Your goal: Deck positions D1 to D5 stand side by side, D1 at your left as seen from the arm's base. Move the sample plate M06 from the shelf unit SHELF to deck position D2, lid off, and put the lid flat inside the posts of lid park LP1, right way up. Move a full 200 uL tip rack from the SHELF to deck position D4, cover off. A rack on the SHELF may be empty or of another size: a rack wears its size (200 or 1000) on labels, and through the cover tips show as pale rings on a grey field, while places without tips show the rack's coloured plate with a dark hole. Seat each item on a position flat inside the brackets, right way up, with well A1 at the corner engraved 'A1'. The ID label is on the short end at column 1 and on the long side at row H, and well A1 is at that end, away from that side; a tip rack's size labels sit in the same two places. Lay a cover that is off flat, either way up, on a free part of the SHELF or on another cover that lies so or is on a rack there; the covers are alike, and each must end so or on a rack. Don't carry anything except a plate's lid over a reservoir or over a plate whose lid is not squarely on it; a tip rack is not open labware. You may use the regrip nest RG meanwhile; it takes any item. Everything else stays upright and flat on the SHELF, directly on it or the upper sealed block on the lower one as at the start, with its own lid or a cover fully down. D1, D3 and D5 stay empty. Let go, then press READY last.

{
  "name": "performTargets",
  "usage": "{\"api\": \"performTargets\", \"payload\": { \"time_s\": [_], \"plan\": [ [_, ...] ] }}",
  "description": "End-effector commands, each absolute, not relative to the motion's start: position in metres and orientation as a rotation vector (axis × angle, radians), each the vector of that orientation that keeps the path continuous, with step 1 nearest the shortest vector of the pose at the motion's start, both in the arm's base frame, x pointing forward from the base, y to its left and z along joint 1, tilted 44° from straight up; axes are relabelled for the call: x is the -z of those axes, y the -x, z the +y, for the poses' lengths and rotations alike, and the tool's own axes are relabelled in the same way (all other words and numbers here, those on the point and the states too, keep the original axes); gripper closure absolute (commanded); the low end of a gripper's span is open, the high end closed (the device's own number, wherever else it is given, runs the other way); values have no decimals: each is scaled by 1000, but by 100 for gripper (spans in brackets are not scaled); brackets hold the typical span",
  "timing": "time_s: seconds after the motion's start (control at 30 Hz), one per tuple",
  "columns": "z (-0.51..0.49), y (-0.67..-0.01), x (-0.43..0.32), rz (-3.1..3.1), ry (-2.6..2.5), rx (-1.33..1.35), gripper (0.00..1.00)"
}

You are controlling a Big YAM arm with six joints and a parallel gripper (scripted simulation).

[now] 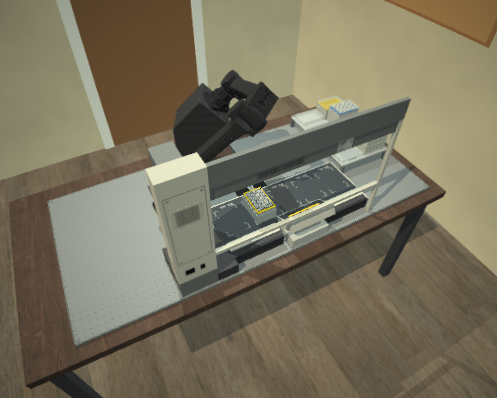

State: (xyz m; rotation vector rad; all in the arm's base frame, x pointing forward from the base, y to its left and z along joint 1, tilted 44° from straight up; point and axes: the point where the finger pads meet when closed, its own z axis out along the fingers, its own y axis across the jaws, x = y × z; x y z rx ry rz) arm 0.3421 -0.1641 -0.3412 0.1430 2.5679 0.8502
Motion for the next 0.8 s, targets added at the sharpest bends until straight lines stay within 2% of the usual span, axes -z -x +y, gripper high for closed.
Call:
{"api": "performTargets", "payload": {
  "time_s": [0.0,0.63,0.67,0.77],
  "plan": [
    [-175,-353,338,2552,-139,-817,100],
    [-175,-355,337,2553,-136,-817,100],
    [-175,-355,337,2553,-136,-817,0],
    [-171,-350,342,2560,-135,-824,0]
  ]
}}
